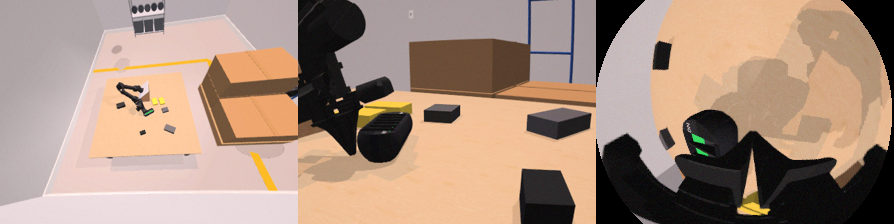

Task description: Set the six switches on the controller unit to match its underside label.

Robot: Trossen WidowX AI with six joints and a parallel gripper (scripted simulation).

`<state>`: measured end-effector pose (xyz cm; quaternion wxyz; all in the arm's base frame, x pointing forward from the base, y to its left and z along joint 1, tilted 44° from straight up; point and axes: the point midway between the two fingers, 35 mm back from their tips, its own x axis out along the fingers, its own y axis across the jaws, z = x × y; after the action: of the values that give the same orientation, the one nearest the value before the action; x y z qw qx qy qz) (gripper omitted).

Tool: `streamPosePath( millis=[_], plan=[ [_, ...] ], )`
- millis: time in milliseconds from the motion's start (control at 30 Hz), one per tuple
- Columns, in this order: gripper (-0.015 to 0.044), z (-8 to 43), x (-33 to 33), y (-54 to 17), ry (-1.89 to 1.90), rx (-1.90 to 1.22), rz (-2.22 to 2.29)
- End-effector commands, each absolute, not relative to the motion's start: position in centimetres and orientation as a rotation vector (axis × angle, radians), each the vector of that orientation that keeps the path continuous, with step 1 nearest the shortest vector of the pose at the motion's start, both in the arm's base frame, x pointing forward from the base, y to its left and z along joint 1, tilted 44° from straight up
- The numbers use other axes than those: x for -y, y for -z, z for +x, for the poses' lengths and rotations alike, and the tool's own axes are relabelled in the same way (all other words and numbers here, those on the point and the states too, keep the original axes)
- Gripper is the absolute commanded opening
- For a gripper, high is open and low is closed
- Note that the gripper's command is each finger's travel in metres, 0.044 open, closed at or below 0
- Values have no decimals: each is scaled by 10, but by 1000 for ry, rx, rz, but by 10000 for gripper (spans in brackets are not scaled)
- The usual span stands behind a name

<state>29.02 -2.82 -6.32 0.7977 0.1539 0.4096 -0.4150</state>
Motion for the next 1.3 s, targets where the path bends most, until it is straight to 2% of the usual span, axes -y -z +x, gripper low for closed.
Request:
streamPosePath(
  millis=[0, 900, 1100, 1267],
  plan=[
    [0, 293, 27, 64, 887, -880, 333],
    [0, 308, 20, 68, 886, -879, 334],
    [0, 284, -6, 25, 885, -882, 335],
    [0, 283, -7, 23, 886, -881, 335]
  ],
)
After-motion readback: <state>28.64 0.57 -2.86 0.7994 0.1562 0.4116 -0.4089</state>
